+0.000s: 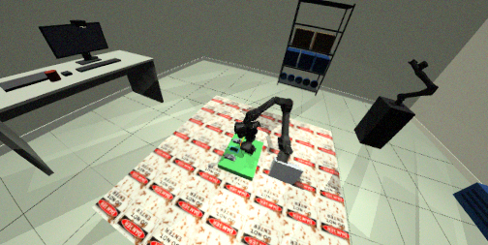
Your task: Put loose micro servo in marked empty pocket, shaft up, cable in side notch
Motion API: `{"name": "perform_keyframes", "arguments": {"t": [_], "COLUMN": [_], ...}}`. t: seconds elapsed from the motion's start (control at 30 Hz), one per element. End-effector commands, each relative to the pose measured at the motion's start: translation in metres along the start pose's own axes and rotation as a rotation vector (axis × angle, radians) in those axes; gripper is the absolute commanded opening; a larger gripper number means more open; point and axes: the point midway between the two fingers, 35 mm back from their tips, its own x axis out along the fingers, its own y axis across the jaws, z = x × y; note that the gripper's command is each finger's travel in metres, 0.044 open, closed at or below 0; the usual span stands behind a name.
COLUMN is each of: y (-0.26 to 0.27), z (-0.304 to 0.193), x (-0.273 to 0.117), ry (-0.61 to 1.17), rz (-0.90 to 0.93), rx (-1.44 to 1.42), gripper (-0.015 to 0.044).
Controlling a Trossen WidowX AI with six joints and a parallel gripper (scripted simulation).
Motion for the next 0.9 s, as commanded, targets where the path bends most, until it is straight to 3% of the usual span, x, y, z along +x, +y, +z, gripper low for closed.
{"name": "perform_keyframes", "arguments": {"t": [0.0,0.87], "y": [0.001,0.001], "z": [0.004,0.101], "x": [0.0,-0.001], "ry": [0.001,-0.003], "rz": [0.004,0.004], "rx": [-0.014,-0.01], "gripper": [0.0,0.0]}}
